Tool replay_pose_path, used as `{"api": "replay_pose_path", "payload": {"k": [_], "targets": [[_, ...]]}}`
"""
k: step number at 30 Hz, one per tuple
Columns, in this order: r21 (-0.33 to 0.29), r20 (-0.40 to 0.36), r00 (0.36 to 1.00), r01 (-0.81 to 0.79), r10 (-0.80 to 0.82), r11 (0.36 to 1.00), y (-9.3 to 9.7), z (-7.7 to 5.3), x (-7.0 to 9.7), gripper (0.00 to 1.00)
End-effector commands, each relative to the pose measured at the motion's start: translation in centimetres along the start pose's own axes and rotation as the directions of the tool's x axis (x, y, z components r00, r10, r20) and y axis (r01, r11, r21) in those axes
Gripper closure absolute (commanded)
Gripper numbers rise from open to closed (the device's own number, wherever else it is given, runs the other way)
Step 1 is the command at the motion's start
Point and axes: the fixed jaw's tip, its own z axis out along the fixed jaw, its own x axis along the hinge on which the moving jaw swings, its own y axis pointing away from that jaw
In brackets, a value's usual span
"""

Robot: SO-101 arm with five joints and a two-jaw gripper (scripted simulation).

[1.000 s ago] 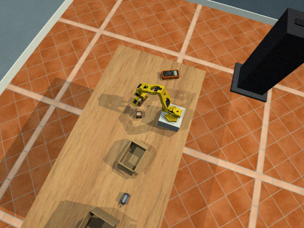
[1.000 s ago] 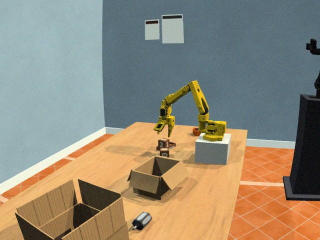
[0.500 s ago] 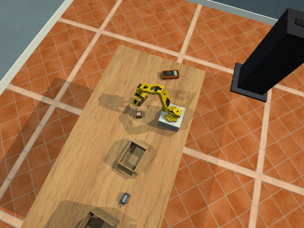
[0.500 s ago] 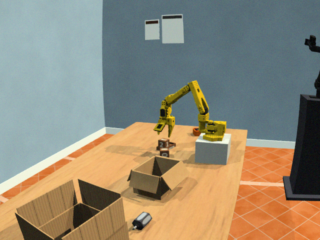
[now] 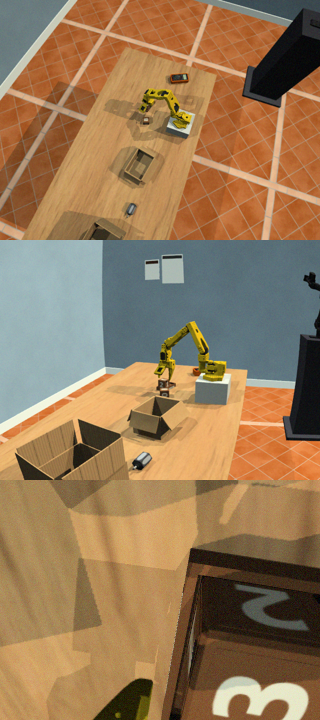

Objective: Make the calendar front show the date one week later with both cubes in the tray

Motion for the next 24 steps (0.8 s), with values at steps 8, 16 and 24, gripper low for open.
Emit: {"api": "replay_pose_path", "payload": {"k": [8,16,24], "targets": [[0.015,0.003,1.0,-0.018,0.018,1.0,-0.4,1.7,0.1,0.65],[0.015,0.003,1.0,-0.018,0.018,1.0,-0.3,2.3,0.1,0.65],[0.015,0.003,1.0,-0.018,0.018,1.0,-0.3,2.5,0.1,0.65]]}}
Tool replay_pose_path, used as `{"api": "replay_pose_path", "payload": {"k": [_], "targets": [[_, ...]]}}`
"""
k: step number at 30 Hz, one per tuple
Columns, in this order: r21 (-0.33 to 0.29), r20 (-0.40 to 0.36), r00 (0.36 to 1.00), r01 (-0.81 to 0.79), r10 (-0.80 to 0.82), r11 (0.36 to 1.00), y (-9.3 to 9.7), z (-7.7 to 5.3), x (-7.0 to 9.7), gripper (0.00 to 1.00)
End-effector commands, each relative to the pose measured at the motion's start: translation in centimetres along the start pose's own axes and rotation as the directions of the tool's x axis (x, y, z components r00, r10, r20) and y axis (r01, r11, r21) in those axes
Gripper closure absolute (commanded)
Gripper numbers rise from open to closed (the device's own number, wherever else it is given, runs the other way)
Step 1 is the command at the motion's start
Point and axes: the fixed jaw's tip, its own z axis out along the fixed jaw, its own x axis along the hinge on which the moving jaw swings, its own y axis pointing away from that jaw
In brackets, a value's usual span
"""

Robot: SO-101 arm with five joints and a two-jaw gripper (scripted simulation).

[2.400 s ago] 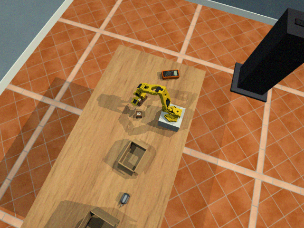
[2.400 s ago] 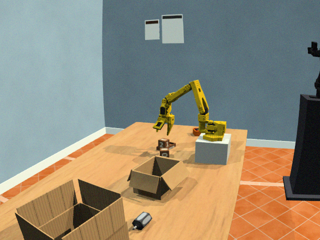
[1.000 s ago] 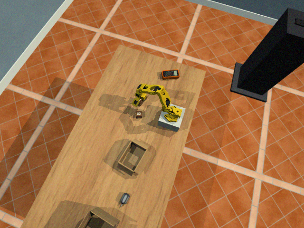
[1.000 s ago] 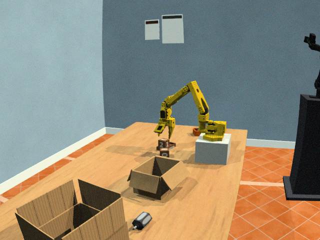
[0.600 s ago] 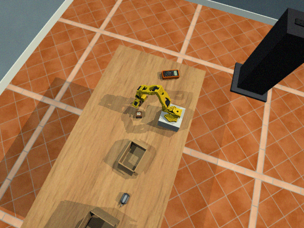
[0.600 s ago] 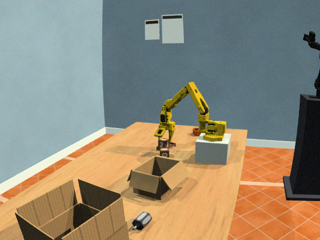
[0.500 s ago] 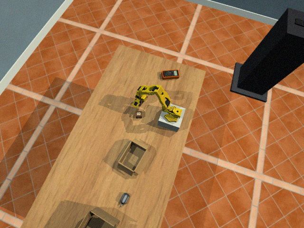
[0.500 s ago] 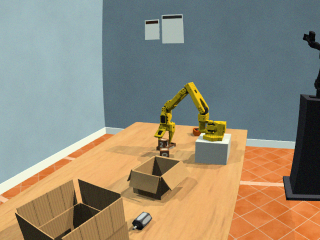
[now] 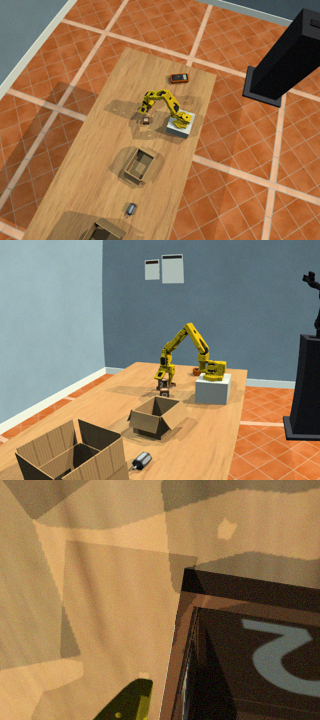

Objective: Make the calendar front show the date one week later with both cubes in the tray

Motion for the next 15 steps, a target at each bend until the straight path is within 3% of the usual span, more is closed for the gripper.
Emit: {"api": "replay_pose_path", "payload": {"k": [1,15], "targets": [[0.006,0.002,1.0,-0.018,0.018,1.0,-0.16,0.19,0.11,0.65],[0.006,0.002,1.0,-0.018,0.018,1.0,-0.24,0.19,0.12,0.66]]}}
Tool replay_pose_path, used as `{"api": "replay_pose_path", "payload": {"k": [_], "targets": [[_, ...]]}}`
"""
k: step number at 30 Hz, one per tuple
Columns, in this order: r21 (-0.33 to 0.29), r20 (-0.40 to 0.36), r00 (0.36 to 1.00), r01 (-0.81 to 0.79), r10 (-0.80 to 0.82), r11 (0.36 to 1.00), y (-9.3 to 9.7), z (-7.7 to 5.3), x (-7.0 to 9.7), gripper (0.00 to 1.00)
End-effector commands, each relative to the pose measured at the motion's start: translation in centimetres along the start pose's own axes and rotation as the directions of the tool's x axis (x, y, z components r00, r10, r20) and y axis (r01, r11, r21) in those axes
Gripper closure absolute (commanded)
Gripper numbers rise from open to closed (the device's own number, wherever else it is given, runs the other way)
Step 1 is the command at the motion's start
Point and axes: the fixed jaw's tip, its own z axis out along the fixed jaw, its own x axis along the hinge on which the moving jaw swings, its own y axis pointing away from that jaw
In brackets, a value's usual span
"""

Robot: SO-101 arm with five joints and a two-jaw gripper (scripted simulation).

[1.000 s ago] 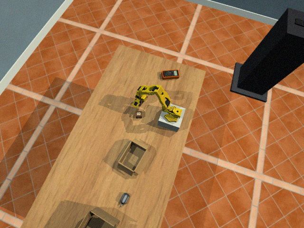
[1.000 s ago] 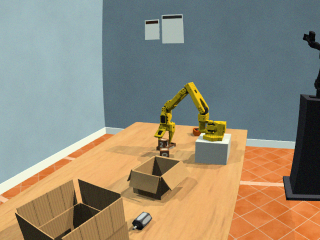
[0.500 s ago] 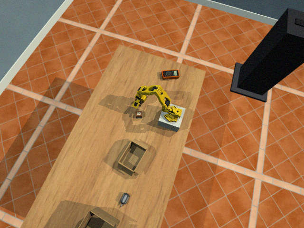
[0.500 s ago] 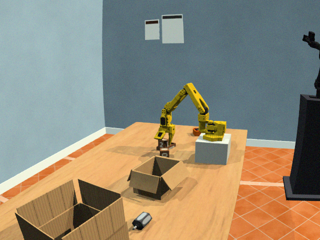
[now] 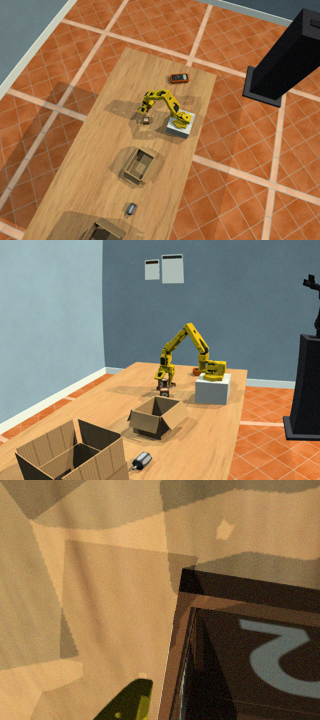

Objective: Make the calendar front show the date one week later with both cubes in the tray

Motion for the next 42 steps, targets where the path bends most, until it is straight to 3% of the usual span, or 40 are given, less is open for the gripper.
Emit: {"api": "replay_pose_path", "payload": {"k": [1,42], "targets": [[0.004,0.002,1.0,-0.017,0.017,1.0,-0.19,0.15,0.12,0.66],[0.004,0.002,1.0,-0.017,0.017,1.0,-0.69,0.15,0.12,0.74]]}}
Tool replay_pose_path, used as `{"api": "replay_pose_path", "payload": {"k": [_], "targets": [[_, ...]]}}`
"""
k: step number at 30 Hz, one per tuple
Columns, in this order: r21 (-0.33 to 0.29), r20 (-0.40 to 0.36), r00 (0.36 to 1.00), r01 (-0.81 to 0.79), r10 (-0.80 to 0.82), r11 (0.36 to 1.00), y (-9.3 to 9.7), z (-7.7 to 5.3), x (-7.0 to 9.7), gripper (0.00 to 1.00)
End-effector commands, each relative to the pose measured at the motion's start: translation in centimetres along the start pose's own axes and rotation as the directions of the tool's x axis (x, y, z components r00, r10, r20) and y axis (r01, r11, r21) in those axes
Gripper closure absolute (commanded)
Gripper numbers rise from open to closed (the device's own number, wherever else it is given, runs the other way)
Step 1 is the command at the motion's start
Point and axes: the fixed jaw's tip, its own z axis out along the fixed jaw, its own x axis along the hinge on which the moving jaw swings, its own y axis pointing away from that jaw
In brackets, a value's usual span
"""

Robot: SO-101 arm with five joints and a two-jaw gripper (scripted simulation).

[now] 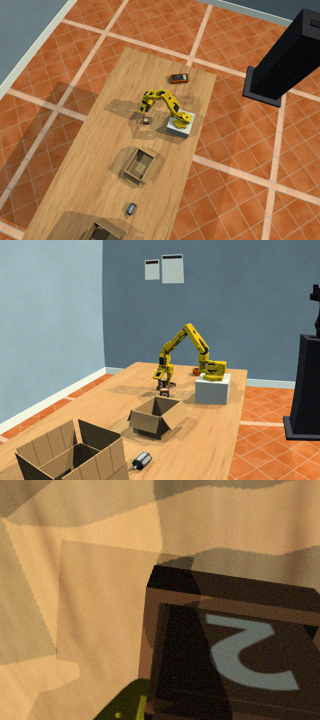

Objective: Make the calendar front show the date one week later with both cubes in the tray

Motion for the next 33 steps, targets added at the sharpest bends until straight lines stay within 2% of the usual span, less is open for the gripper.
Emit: {"api": "replay_pose_path", "payload": {"k": [1,22,33], "targets": [[-0.015,0.0,1.0,-0.016,0.016,1.0,0.16,0.16,0.14,0.74],[-0.015,0.0,1.0,-0.016,0.016,1.0,0.16,0.16,0.14,0.98],[-0.015,0.0,1.0,-0.016,0.016,1.0,0.16,0.15,0.14,1.0]]}}
